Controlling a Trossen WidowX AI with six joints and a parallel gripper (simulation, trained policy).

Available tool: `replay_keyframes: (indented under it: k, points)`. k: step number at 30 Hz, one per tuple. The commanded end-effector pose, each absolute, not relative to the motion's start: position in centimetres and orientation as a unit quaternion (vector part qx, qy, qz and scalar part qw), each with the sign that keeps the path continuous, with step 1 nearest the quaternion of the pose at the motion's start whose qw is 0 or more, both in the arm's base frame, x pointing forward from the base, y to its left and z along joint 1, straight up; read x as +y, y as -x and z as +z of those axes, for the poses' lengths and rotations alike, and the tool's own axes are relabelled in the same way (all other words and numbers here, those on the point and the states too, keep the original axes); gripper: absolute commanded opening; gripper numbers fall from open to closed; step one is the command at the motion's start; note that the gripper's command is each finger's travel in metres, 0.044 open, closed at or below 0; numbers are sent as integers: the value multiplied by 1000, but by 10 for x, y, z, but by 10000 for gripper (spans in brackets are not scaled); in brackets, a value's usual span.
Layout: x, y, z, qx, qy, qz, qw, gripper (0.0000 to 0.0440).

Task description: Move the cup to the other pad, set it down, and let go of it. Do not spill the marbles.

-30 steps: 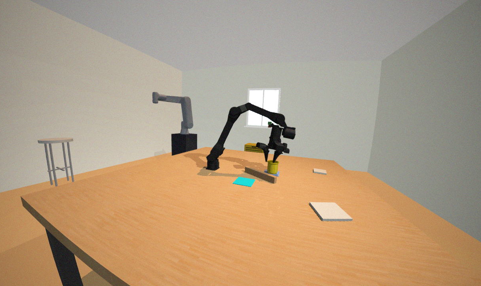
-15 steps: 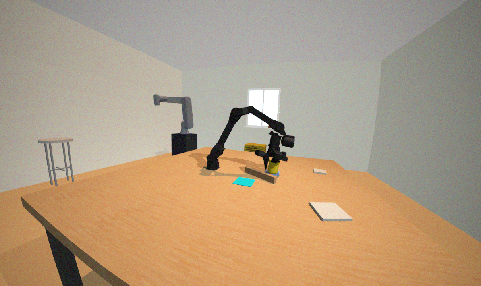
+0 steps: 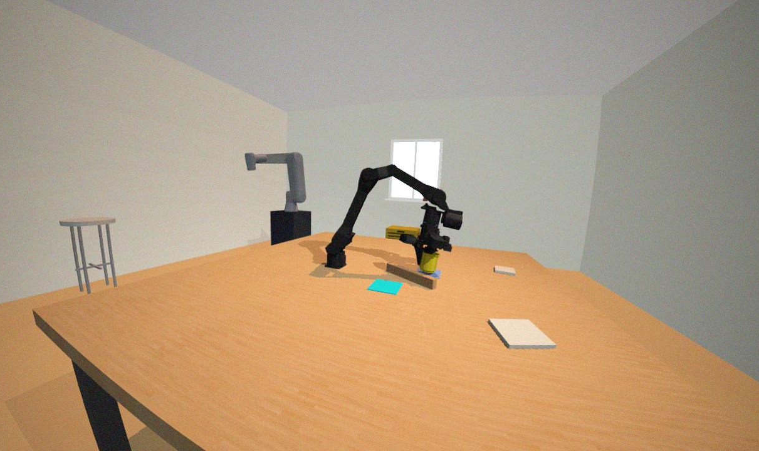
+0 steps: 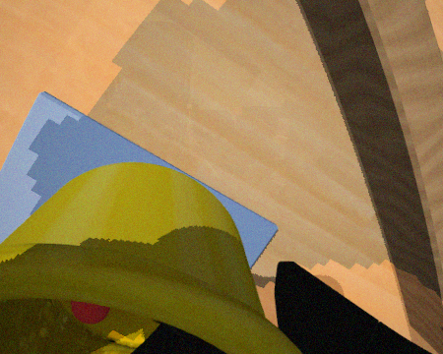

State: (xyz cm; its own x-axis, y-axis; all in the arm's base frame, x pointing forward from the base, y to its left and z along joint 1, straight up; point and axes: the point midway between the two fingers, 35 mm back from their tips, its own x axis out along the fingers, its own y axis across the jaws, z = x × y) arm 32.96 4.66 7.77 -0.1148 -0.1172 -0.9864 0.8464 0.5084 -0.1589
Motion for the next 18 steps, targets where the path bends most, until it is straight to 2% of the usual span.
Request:
replay_keyframes:
  k: [1, 18]
  points:
    - [42, -326, 88, 624, -296, -404, 599, 0]
    - [11, -314, 133, 586, -352, -421, 596, 0]
